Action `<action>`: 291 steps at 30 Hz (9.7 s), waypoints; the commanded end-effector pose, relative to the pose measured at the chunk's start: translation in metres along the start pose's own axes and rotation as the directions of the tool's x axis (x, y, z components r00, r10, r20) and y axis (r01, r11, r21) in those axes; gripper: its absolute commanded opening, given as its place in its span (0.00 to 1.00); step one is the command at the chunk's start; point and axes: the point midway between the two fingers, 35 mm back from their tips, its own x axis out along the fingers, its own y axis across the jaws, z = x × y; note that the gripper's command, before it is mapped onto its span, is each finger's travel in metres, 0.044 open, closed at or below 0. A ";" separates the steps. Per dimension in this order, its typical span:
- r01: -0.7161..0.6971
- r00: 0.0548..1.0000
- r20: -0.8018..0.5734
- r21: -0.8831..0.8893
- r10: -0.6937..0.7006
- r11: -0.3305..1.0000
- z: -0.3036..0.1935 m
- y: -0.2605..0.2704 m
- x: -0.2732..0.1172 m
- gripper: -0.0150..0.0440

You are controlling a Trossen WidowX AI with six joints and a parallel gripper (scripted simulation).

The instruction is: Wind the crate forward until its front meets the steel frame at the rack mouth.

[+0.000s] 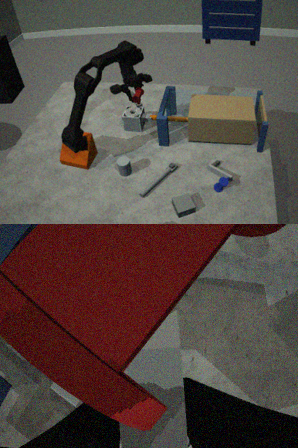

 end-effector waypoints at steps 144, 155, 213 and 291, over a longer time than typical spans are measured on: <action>0.006 0.992 0.128 0.007 -0.007 1.000 -0.020 0.000 0.062 0.25; 0.013 0.992 0.124 0.006 -0.013 1.000 -0.021 0.000 0.065 0.25; 0.013 0.992 0.124 0.005 -0.013 1.000 -0.027 0.000 0.080 0.25; 0.046 0.991 0.120 0.115 -0.059 0.992 -0.033 -0.006 0.102 0.25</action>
